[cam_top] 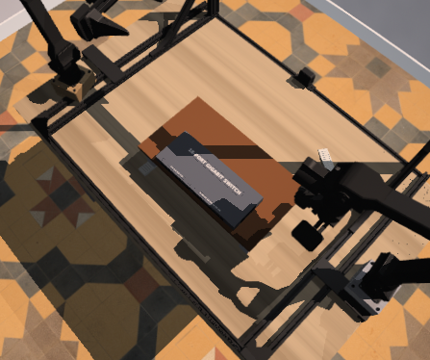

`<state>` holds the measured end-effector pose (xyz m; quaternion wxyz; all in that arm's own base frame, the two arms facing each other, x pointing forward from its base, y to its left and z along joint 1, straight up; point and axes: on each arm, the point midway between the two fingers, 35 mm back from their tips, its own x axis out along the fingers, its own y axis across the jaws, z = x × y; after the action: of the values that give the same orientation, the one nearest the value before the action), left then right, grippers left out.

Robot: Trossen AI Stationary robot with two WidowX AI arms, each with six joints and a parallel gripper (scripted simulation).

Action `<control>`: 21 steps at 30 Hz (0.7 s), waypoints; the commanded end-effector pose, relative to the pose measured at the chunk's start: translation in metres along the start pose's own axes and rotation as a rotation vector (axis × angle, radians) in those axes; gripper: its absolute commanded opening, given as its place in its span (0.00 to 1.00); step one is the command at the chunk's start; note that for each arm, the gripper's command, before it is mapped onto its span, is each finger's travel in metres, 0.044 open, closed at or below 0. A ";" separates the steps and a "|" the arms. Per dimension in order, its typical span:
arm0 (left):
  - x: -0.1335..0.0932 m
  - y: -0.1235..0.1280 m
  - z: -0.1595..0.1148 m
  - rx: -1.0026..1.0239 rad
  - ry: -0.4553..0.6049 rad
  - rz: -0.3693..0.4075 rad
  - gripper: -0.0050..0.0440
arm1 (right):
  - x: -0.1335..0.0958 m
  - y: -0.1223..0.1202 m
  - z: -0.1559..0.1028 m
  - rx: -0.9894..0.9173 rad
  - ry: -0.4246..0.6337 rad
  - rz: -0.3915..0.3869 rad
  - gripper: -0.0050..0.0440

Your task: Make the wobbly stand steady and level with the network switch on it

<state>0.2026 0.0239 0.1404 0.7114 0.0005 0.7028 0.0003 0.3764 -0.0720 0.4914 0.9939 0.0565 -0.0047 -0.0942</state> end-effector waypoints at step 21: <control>0.000 0.000 0.000 0.000 0.000 0.000 1.00 | -0.036 -0.017 -0.220 0.024 0.783 -0.082 1.00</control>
<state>0.2025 0.0239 0.1404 0.7114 0.0005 0.7028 0.0003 0.3591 -0.0627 0.3140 0.9425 0.0922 0.3041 -0.1032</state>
